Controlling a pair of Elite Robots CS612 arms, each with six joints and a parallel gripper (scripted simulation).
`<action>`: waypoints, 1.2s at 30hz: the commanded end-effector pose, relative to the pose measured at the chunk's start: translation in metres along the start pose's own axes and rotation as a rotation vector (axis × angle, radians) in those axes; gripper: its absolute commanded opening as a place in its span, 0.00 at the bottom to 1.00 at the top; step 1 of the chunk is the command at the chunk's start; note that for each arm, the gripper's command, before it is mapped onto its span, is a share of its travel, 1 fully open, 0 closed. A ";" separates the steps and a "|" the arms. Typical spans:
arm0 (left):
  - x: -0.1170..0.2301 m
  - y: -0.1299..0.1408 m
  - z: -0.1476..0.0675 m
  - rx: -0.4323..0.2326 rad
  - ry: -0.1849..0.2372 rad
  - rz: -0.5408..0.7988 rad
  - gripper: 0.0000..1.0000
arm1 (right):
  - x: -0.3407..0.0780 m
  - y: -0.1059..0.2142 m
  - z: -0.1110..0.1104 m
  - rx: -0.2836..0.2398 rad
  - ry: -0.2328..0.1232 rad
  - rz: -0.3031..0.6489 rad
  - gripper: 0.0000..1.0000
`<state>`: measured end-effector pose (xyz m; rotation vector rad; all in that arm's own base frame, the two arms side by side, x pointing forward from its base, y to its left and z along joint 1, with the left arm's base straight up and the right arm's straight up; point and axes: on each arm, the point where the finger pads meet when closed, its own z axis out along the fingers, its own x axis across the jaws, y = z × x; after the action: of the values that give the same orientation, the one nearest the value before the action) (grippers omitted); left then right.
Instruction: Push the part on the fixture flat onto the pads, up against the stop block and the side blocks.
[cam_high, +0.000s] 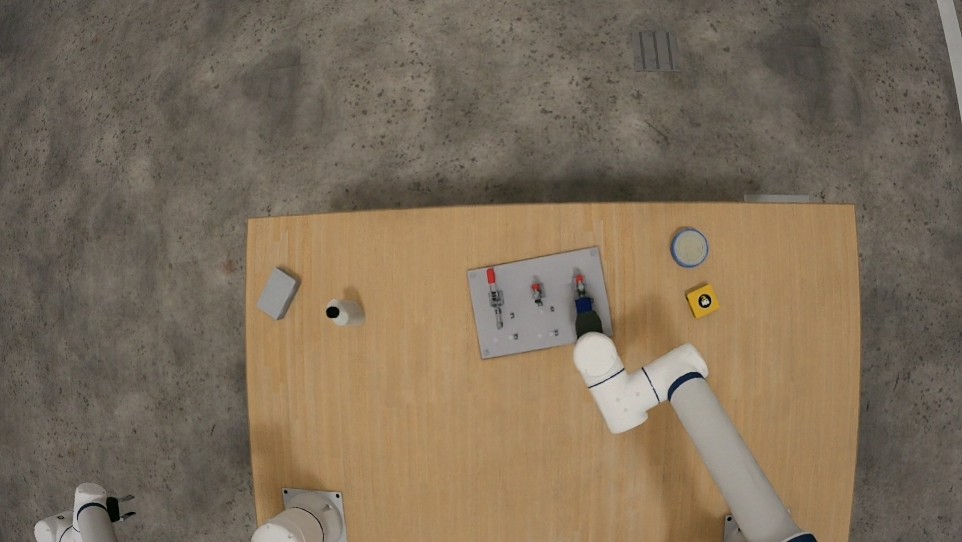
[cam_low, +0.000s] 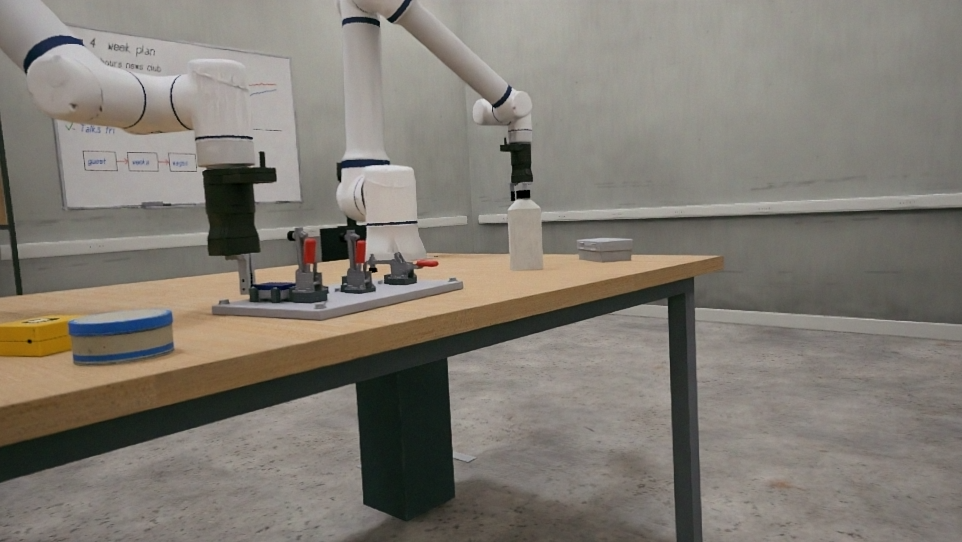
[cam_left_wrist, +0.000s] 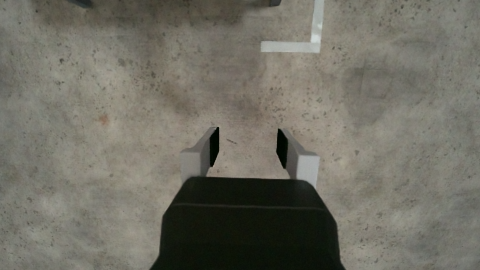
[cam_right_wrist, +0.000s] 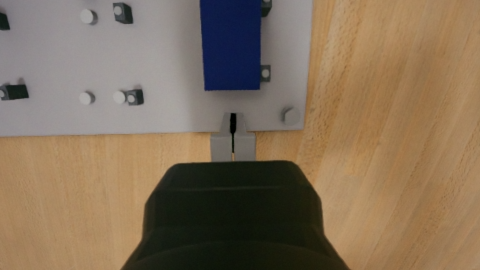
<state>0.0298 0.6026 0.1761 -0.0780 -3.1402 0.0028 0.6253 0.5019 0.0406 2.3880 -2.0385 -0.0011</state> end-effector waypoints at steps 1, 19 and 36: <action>0.000 0.001 -0.001 -0.002 0.000 0.000 1.00 | 0.000 -0.001 -0.001 0.002 -0.001 0.000 0.00; 0.000 0.001 -0.001 -0.002 0.000 0.000 1.00 | 0.000 -0.005 -0.001 0.002 -0.001 0.000 0.00; 0.000 0.001 -0.001 -0.002 0.000 0.000 1.00 | 0.000 -0.005 -0.001 0.002 -0.001 0.000 0.00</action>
<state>0.0298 0.6026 0.1761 -0.0780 -3.1402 0.0028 0.6292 0.5026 0.0406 2.3880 -2.0385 -0.0011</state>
